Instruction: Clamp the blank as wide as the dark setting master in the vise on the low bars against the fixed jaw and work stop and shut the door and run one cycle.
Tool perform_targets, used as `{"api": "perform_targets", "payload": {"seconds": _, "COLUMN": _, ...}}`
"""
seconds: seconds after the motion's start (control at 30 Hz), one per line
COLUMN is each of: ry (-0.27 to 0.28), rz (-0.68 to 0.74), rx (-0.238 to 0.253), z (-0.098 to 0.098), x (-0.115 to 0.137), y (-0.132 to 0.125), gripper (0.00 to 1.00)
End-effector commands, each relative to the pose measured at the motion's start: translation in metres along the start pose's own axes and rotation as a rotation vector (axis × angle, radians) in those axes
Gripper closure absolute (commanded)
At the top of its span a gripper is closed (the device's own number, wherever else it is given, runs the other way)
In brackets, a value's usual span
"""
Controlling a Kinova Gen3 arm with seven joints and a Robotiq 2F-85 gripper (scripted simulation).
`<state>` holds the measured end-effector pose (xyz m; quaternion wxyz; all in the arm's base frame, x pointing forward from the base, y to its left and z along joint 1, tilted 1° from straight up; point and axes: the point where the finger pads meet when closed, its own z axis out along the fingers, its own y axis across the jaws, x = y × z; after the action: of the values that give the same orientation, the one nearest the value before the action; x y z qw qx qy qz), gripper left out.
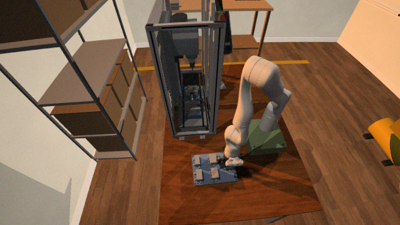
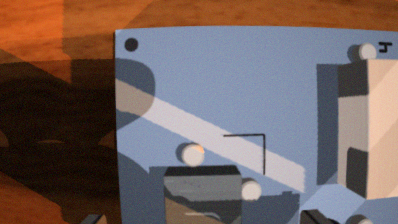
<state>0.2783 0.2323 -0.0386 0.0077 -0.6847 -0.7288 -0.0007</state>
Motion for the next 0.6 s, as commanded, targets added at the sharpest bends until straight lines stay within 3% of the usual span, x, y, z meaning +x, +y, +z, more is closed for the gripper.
{"api": "perform_targets", "payload": {"seconds": 0.0, "ry": 0.001, "rz": 0.000, "rx": -0.001, "z": -0.0004, "x": 0.0003, "y": 0.0004, "gripper": 0.00}}
{"api": "perform_targets", "payload": {"seconds": 0.23, "ry": 0.001, "rz": 0.000, "rx": -0.001, "z": -0.0004, "x": 0.0003, "y": 0.0004, "gripper": 0.00}}
{"api": "perform_targets", "payload": {"seconds": 0.27, "ry": 0.001, "rz": 0.000, "rx": -0.001, "z": -0.0004, "x": 0.0003, "y": 0.0004, "gripper": 0.90}}
{"api": "perform_targets", "payload": {"seconds": 0.57, "ry": 0.001, "rz": 0.000, "rx": -0.001, "z": -0.0008, "x": 0.0003, "y": 0.0004, "gripper": 0.90}}
